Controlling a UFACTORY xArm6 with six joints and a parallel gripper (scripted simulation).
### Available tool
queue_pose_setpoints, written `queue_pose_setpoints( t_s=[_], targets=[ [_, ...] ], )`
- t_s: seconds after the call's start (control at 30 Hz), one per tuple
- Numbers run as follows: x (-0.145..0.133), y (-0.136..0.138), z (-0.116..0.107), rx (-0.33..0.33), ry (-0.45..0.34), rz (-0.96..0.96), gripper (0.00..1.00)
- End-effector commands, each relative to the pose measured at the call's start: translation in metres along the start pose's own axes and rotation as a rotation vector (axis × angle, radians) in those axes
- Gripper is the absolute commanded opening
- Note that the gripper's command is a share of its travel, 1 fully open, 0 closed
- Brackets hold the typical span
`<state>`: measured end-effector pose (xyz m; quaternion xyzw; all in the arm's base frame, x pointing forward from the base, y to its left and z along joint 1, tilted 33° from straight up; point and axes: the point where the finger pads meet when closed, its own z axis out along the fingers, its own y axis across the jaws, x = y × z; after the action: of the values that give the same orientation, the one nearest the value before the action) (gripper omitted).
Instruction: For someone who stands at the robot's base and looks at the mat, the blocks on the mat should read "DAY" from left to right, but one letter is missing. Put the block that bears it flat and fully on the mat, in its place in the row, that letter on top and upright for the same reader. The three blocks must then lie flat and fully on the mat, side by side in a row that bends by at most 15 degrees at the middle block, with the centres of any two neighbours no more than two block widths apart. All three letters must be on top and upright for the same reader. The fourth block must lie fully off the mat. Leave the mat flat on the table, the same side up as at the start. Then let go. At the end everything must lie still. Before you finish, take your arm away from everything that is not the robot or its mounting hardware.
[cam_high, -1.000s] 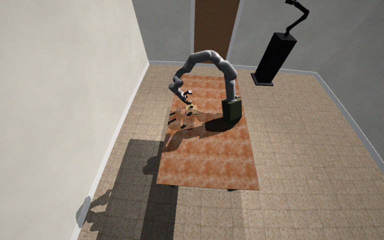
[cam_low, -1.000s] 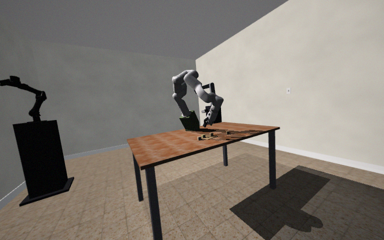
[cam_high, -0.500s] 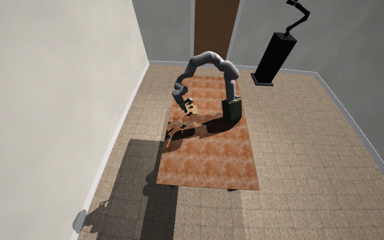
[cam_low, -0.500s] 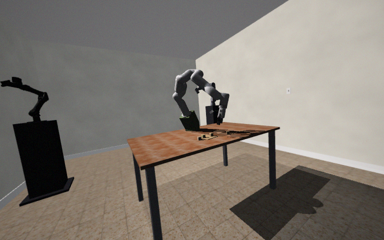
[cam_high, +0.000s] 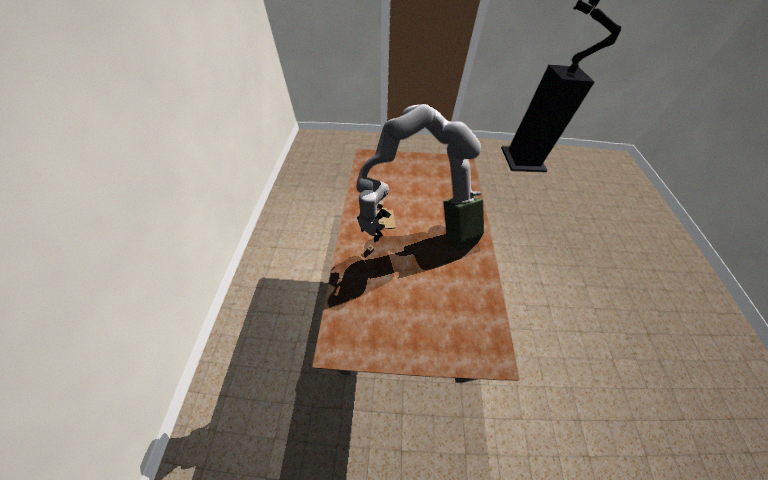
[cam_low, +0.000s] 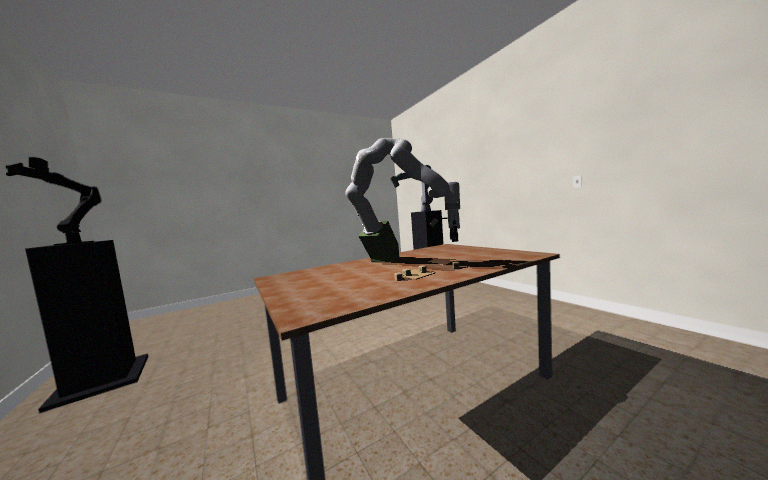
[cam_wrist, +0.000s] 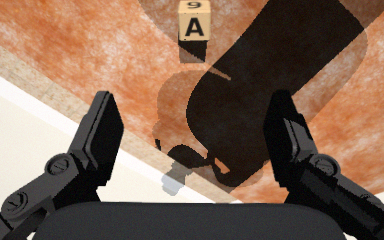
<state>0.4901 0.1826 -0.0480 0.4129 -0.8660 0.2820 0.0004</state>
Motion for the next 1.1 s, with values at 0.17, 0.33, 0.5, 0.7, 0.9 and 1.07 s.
queue_pose_setpoints(
  t_s=[0.17,0.33,0.5,0.7,0.9,1.07],
  targets=[
    [-0.003,0.000,-0.002,0.003,-0.009,-0.002,1.00],
    [-0.003,0.000,-0.002,0.003,-0.009,0.006,1.00],
    [-0.003,0.000,0.000,0.003,-0.009,0.054,1.00],
    [-0.004,0.000,0.006,0.002,-0.009,0.251,1.00],
    [-0.004,-0.001,0.011,0.002,-0.009,0.433,1.00],
    [-0.004,-0.001,0.015,0.001,-0.009,0.562,1.00]
  ],
)
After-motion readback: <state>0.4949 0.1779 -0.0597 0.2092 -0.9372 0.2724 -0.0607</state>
